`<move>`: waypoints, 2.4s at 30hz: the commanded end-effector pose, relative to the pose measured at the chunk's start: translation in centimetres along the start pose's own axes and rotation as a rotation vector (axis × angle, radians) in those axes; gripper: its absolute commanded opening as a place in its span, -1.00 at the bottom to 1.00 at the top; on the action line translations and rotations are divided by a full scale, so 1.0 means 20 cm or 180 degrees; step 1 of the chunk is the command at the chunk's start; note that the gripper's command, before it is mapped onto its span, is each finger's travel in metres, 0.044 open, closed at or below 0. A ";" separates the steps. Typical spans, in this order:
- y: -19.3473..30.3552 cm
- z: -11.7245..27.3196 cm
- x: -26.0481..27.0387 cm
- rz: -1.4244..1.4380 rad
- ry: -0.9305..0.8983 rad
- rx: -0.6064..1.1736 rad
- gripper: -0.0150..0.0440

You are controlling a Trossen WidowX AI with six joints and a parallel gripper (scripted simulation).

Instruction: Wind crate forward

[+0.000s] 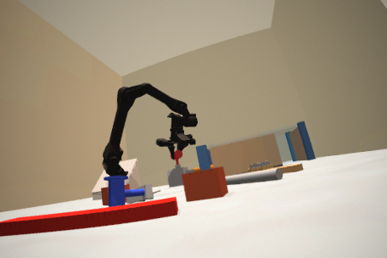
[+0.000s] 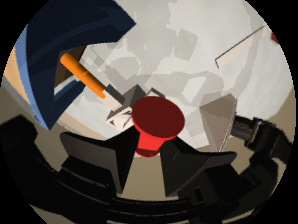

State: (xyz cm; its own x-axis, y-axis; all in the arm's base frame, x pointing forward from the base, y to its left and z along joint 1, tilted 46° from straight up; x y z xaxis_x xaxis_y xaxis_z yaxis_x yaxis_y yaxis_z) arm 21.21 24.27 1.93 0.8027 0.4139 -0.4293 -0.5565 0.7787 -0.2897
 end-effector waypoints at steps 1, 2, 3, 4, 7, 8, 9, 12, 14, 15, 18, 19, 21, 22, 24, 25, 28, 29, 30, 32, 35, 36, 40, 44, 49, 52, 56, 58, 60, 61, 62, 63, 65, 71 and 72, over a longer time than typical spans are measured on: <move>-0.01 0.00 0.06 -0.0004 -0.0073 -0.0012 -0.49; -0.01 0.00 0.06 -0.0005 -0.0073 -0.0012 -0.49; -0.01 0.00 0.07 -0.0005 -0.0074 -0.0012 -0.49; -0.01 0.00 0.08 -0.0005 -0.0074 -0.0012 -0.49; 0.00 0.00 0.09 -0.0005 -0.0075 -0.0012 -0.49; 0.00 0.00 0.10 -0.0005 -0.0075 -0.0012 -0.49; 0.00 0.01 0.11 -0.0005 -0.0075 -0.0012 -0.49; 0.00 0.01 0.12 -0.0005 -0.0076 -0.0011 -0.49; 0.00 0.01 0.13 -0.0005 -0.0076 -0.0011 -0.49; 0.00 0.01 0.14 -0.0005 -0.0076 -0.0011 -0.49; 0.01 0.01 0.16 -0.0006 -0.0077 -0.0011 -0.49; 0.01 0.01 0.16 -0.0006 -0.0077 -0.0011 -0.49; 0.01 0.01 0.18 -0.0006 -0.0078 -0.0011 -0.49; 0.01 0.01 0.18 -0.0006 -0.0078 -0.0011 -0.49; 0.01 0.01 0.19 -0.0006 -0.0079 -0.0011 -0.49; 0.02 0.01 0.20 -0.0006 -0.0079 -0.0011 -0.49; 0.02 0.01 0.21 -0.0006 -0.0079 -0.0010 -0.49; 0.02 0.01 0.22 -0.0006 -0.0080 -0.0010 -0.49; 0.02 0.01 0.23 -0.0006 -0.0080 -0.0010 -0.49; 0.03 0.01 0.24 -0.0006 -0.0080 -0.0010 -0.49; 0.04 0.01 0.26 -0.0006 -0.0081 -0.0010 -0.49; 0.04 0.01 0.26 -0.0006 -0.0081 -0.0010 -0.49; 0.05 0.01 0.28 -0.0006 -0.0082 -0.0009 -0.49; 0.06 0.01 0.30 -0.0006 -0.0083 -0.0009 -0.49; 0.07 0.00 0.33 -0.0007 -0.0084 -0.0008 -0.49; 0.08 0.00 0.34 -0.0007 -0.0085 -0.0008 -0.49; 0.10 0.00 0.36 -0.0007 -0.0086 -0.0007 -0.49; 0.10 0.00 0.37 -0.0007 -0.0086 -0.0007 -0.49; 0.11 -0.01 0.38 -0.0007 -0.0087 -0.0007 -0.49; 0.12 -0.01 0.39 -0.0007 -0.0087 -0.0007 -0.49; 0.12 -0.01 0.39 -0.0007 -0.0087 -0.0006 -0.49; 0.12 -0.01 0.39 -0.0007 -0.0088 -0.0006 -0.49; 0.13 -0.01 0.40 -0.0007 -0.0088 -0.0006 -0.49; 0.16 -0.02 0.43 -0.0007 -0.0089 -0.0005 -0.49; 0.16 -0.02 0.43 -0.0007 -0.0089 -0.0005 -0.49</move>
State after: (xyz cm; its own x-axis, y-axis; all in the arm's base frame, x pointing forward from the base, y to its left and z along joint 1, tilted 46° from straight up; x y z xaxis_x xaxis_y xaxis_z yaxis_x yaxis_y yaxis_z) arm 26.09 29.44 -2.13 0.8034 0.4197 -0.4224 -0.5612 0.7709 -0.3013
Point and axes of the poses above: the point midway between the two fingers, 35 mm back from their tips, its own z axis back along the fingers, its own x axis across the jaws, y = z × x, the point moved 8 cm from there along z, back along the fingers, and after that the axes turned 14 degrees about -z, right-handed, at the moved point
